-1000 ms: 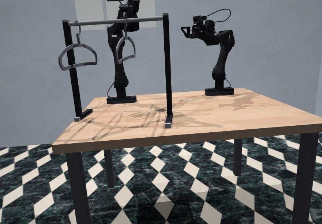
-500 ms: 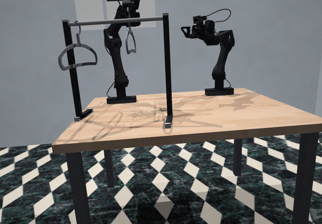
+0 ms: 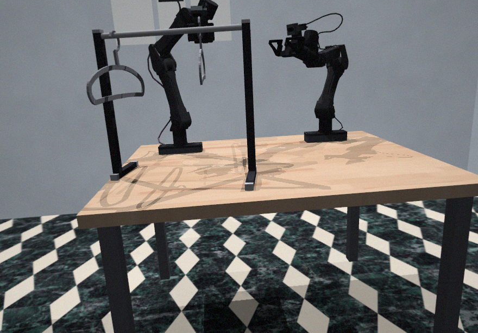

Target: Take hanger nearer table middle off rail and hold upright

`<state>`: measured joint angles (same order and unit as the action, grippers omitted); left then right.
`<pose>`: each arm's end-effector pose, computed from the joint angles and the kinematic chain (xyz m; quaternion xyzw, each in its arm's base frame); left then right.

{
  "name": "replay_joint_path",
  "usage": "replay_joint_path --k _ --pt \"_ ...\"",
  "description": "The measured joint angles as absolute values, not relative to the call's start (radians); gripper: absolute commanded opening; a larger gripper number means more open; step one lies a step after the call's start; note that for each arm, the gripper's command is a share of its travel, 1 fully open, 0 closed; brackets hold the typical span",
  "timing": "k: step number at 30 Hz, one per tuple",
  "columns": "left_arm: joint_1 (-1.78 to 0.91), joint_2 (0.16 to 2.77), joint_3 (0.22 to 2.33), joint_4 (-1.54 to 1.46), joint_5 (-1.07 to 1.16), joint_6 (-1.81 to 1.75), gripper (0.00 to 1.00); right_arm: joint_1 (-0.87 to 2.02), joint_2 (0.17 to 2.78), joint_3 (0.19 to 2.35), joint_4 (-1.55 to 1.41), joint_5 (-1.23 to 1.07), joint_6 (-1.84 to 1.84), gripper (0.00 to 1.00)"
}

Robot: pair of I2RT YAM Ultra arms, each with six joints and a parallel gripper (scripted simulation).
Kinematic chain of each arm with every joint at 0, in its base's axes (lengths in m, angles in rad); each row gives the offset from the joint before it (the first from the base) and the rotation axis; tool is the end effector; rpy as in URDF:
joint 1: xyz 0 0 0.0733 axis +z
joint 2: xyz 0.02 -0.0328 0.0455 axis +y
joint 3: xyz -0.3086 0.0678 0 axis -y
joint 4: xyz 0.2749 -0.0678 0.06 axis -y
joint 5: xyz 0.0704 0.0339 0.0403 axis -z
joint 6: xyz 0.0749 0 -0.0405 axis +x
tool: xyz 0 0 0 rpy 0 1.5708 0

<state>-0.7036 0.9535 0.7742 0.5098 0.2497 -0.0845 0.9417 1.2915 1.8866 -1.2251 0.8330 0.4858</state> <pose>0.1854 -0.1801 0.4267 0.2722 0.5184 -0.3768 0.7178 0.1771 0.1511 0.5479 -0.0056 0.8355 -0.0012 0.5494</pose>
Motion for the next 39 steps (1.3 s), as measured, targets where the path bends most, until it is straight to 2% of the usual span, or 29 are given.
replay_joint_path --k 13,23,39 --pt "-0.704 0.953 0.774 0.507 0.258 -0.084 1.00 1.053 1.325 1.960 -1.400 1.028 0.685 0.00" --pt "-0.653 0.934 0.812 0.301 0.369 -0.083 1.00 1.053 1.350 1.981 -1.454 1.048 0.735 0.00" --pt "-0.643 0.919 0.839 0.260 0.394 -0.080 1.00 1.053 1.350 1.985 -1.466 1.051 0.746 0.00"
